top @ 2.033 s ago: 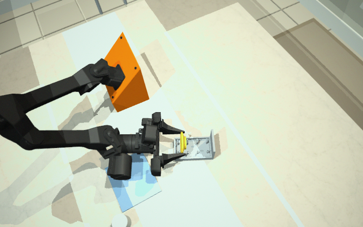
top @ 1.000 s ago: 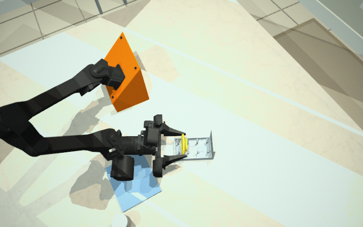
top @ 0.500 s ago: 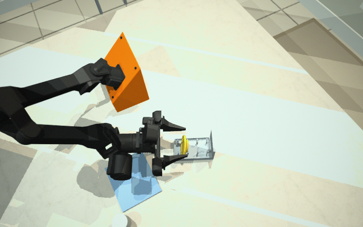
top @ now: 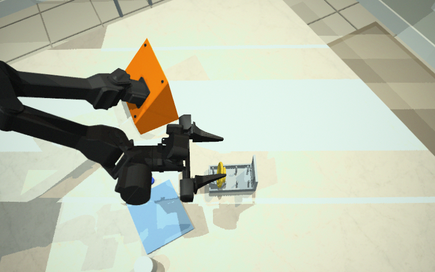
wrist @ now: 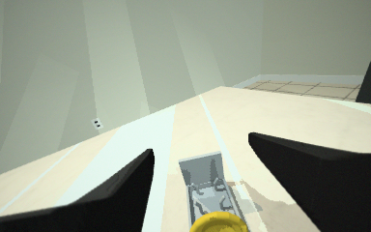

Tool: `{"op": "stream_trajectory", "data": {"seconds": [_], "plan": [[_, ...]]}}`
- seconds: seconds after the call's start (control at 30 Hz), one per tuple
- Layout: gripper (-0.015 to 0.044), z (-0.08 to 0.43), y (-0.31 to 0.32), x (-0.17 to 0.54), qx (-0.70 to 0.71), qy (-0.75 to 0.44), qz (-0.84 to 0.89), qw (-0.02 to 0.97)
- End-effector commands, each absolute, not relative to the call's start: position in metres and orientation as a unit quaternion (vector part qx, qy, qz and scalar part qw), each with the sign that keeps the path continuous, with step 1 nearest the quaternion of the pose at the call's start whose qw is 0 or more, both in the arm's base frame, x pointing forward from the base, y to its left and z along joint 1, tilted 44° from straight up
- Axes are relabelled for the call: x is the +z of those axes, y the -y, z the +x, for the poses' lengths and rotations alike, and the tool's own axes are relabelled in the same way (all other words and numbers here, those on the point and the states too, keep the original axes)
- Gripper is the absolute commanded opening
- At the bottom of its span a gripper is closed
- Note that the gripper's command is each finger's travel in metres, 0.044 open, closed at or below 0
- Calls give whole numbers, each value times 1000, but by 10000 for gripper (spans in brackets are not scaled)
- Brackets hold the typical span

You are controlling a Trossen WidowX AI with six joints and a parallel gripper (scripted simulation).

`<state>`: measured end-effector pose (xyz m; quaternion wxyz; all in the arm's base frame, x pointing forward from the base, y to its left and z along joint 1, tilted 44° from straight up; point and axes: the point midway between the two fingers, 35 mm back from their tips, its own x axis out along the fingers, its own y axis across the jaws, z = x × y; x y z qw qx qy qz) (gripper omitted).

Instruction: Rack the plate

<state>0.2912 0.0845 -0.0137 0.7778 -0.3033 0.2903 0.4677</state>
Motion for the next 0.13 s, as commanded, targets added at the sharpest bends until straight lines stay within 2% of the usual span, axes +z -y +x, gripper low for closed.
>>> {"op": "stream_trajectory", "data": {"seconds": [0.0,0.1], "plan": [[400,291,-87,-15,452,-339,-281,775],[400,289,-88,-17,437,-383,-262,770]]}}
